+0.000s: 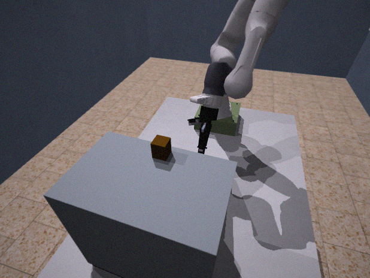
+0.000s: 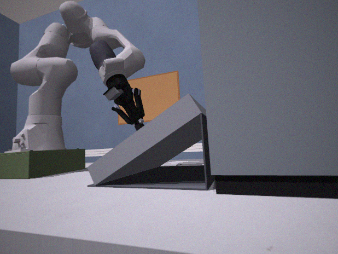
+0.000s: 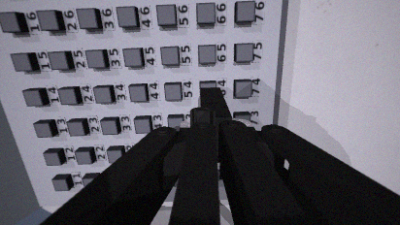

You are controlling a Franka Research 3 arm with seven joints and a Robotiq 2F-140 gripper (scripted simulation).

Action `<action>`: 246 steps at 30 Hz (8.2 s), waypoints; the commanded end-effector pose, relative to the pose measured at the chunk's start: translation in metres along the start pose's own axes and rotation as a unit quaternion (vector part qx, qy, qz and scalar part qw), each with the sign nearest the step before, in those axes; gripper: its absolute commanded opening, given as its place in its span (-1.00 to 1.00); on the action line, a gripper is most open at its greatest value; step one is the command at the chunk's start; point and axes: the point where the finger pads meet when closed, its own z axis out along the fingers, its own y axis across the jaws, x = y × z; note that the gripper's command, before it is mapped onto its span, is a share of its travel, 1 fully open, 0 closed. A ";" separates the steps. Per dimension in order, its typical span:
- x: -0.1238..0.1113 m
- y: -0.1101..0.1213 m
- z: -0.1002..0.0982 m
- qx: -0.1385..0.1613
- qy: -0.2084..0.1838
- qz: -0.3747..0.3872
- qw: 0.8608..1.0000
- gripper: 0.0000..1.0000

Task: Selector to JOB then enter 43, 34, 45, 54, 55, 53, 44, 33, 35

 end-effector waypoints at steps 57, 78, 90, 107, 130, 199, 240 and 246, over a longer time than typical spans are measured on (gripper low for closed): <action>0.003 0.000 0.025 0.000 -0.006 -0.016 1.000 -0.80; 0.003 0.000 0.032 0.000 -0.006 -0.016 1.000 -0.80; 0.003 0.000 0.034 0.000 -0.006 -0.016 1.000 -0.80; 0.003 0.000 0.034 0.000 -0.006 -0.016 1.000 -0.80; 0.003 0.000 0.035 0.000 -0.006 -0.015 1.000 -0.80; -0.022 0.001 0.001 0.000 -0.006 -0.016 1.000 -0.80; -0.065 0.002 0.023 0.000 -0.006 -0.016 1.000 -0.80; -0.065 0.002 0.023 0.000 -0.006 -0.016 1.000 -0.80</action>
